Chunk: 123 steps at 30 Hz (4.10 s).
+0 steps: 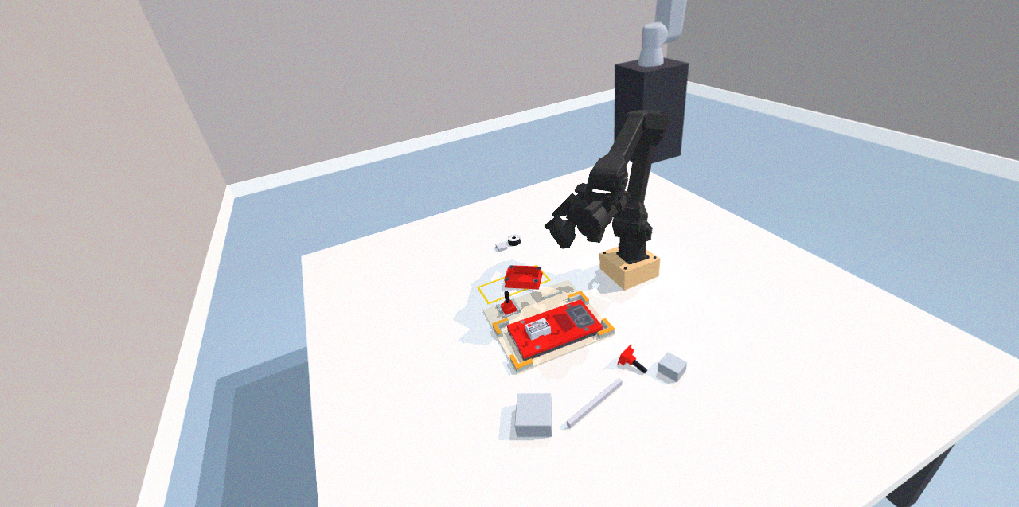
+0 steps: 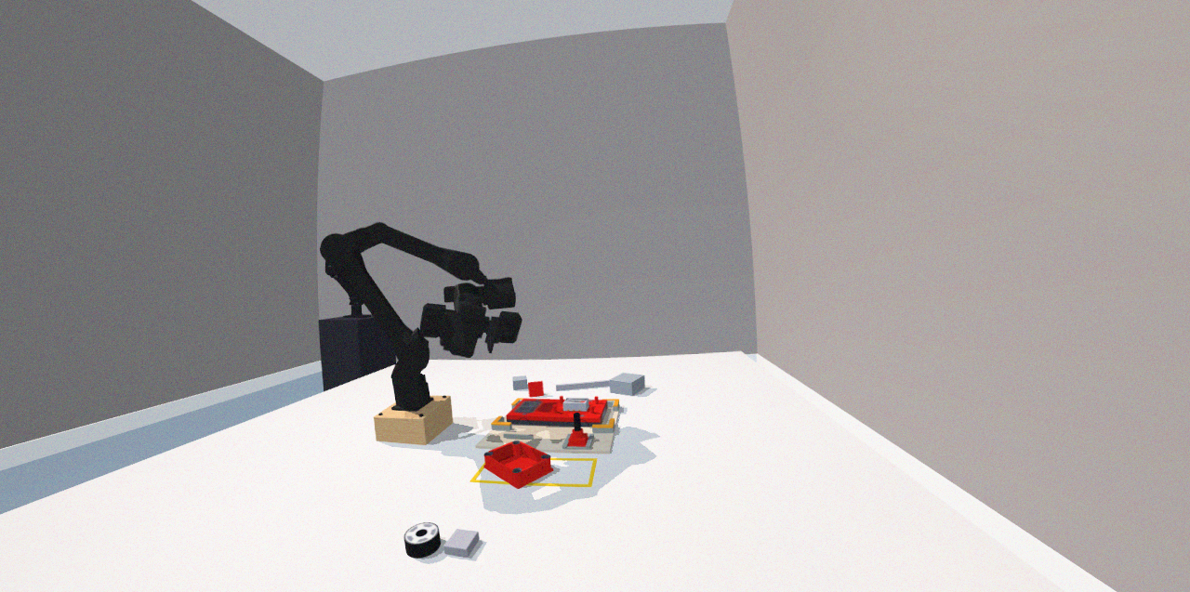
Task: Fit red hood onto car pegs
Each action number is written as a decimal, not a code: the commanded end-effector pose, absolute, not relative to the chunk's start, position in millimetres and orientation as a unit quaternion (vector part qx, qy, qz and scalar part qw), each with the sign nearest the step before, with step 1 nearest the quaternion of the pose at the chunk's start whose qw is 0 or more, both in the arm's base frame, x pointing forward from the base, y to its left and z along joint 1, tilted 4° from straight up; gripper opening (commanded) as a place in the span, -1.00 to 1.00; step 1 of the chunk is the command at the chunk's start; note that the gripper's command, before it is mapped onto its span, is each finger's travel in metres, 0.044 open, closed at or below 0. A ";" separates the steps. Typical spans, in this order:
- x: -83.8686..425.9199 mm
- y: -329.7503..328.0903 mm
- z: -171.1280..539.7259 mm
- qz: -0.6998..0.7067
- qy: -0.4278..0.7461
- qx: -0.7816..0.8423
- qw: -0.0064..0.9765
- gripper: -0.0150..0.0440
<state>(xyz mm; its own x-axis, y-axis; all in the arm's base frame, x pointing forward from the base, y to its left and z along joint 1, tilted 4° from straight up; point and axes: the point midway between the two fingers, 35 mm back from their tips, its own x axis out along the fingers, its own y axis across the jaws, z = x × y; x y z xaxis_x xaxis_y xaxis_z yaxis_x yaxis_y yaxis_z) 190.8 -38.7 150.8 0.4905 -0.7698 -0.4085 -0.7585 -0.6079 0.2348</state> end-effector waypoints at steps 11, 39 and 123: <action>222.3 -54.5 113.8 -0.117 -0.660 0.550 -0.499 1.00; 284.1 -109.3 79.8 0.228 -0.670 -0.173 -0.685 1.00; 281.1 -113.4 19.8 0.229 -0.670 -0.172 -0.685 1.00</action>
<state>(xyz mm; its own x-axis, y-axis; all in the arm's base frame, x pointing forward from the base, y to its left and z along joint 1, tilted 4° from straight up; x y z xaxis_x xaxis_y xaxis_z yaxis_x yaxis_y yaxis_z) 283.0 -114.8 23.0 0.0047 -0.0902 -0.9959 0.5484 0.8330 -0.0728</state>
